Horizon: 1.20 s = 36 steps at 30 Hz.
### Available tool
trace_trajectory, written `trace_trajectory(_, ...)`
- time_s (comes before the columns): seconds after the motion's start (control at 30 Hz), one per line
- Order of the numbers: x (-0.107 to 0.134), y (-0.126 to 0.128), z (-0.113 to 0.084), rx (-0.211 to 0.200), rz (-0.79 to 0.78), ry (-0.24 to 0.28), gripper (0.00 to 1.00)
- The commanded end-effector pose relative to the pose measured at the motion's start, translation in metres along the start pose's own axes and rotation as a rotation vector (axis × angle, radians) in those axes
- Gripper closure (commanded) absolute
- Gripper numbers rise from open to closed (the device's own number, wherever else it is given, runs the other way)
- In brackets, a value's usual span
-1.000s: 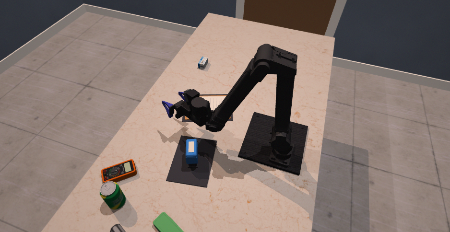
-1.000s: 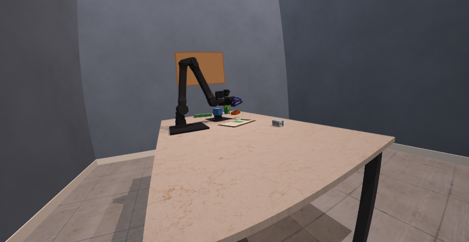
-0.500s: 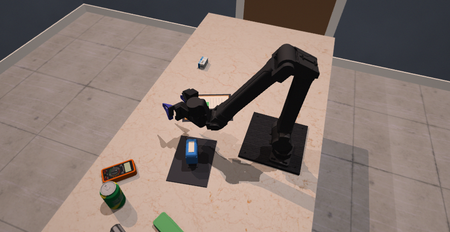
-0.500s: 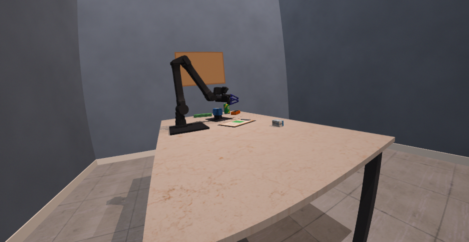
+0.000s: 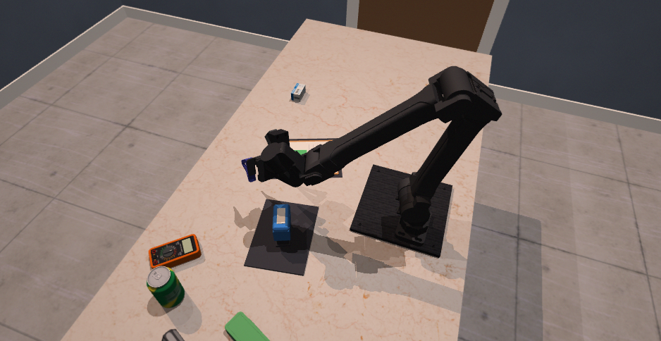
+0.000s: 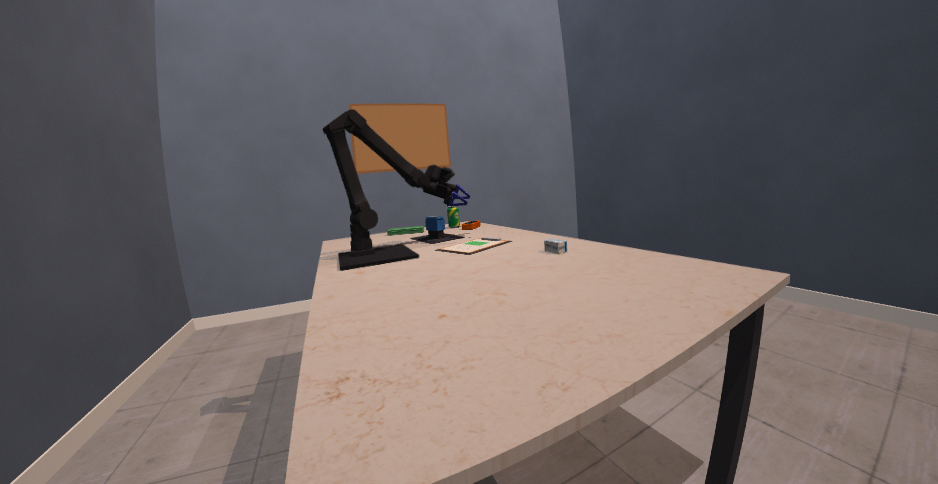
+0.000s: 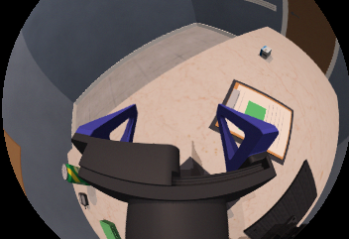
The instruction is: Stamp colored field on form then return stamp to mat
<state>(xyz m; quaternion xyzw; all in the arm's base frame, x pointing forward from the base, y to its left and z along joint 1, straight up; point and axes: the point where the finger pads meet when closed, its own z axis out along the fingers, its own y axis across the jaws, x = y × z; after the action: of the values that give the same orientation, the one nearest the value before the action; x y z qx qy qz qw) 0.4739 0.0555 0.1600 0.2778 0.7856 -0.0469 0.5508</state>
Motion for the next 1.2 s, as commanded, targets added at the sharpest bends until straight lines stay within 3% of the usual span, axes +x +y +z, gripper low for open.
trace_trajectory(0.0,-0.02,0.021,-0.006,0.01,0.104,0.031,0.0)
trace_trajectory(0.27,-0.002,0.027,-0.026,0.094,0.145,0.201,0.0)
trace_trajectory(0.3,0.001,0.029,-0.032,0.112,0.163,0.246,0.0)
trace_trajectory(0.4,0.003,0.031,-0.04,0.133,0.18,0.289,0.0)
trace_trajectory(0.43,0.009,0.032,-0.046,0.16,0.192,0.339,0.0)
trace_trajectory(0.53,0.009,0.032,-0.046,0.16,0.192,0.339,0.0)
trace_trajectory(0.63,0.022,0.037,-0.068,0.244,0.241,0.495,0.0)
trace_trajectory(0.67,0.022,0.037,-0.068,0.244,0.241,0.495,0.0)
trace_trajectory(0.73,0.029,0.04,-0.085,0.304,0.28,0.604,0.0)
trace_trajectory(0.77,0.029,0.04,-0.085,0.304,0.28,0.604,0.0)
trace_trajectory(0.87,0.039,0.043,-0.107,0.399,0.35,0.775,0.0)
trace_trajectory(0.97,0.047,0.046,-0.124,0.466,0.4,0.903,0.0)
trace_trajectory(1.03,0.051,0.048,-0.131,0.494,0.421,0.961,0.0)
trace_trajectory(1.1,0.051,0.048,-0.131,0.494,0.421,0.961,0.0)
trace_trajectory(1.17,0.055,0.05,-0.138,0.512,0.432,0.999,0.0)
